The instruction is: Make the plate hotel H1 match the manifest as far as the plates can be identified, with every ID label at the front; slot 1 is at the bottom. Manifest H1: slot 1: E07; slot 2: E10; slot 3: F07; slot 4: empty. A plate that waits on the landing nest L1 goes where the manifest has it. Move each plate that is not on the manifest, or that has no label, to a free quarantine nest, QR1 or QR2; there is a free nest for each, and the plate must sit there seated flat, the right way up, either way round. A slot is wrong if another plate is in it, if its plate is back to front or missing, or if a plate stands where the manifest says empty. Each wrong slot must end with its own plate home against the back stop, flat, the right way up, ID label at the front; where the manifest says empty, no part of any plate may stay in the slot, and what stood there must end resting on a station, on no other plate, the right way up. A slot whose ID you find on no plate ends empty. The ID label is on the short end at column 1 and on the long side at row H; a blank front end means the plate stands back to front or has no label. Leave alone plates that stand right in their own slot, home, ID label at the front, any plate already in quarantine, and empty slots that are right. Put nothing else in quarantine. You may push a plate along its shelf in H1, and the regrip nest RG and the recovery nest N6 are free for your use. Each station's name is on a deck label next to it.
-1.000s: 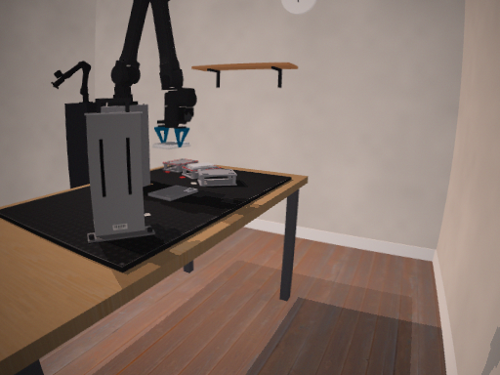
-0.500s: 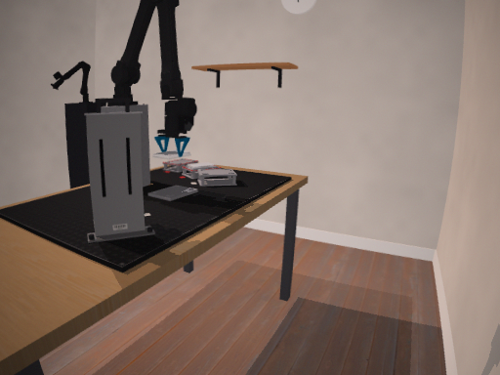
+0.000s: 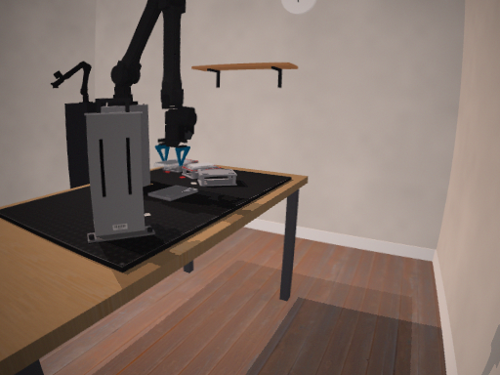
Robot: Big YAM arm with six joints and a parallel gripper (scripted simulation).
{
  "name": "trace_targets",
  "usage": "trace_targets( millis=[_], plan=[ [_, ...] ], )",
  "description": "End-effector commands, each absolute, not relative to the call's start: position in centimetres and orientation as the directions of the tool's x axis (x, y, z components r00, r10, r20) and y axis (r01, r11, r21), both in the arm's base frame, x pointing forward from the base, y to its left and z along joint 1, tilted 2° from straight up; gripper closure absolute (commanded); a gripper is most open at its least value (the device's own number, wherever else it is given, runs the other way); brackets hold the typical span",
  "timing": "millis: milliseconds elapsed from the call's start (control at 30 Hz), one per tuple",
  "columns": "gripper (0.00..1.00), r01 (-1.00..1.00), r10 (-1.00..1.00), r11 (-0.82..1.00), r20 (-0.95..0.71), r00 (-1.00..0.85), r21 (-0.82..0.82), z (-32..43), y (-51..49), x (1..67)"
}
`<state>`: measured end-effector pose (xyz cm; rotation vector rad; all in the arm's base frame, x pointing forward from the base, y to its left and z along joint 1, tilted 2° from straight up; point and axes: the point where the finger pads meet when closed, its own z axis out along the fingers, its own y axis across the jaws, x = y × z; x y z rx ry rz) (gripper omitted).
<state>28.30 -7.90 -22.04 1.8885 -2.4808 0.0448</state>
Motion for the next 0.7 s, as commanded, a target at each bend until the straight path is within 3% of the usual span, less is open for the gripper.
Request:
trace_targets(
  millis=[0,667],
  plan=[
    [0.14,-0.963,-0.962,0.269,0.037,-0.27,-0.02,-22.9,-8.5,28.6],
    [0.14,-0.962,-0.962,0.271,0.037,-0.272,-0.033,-24.9,-8.8,29.1]
  ],
)
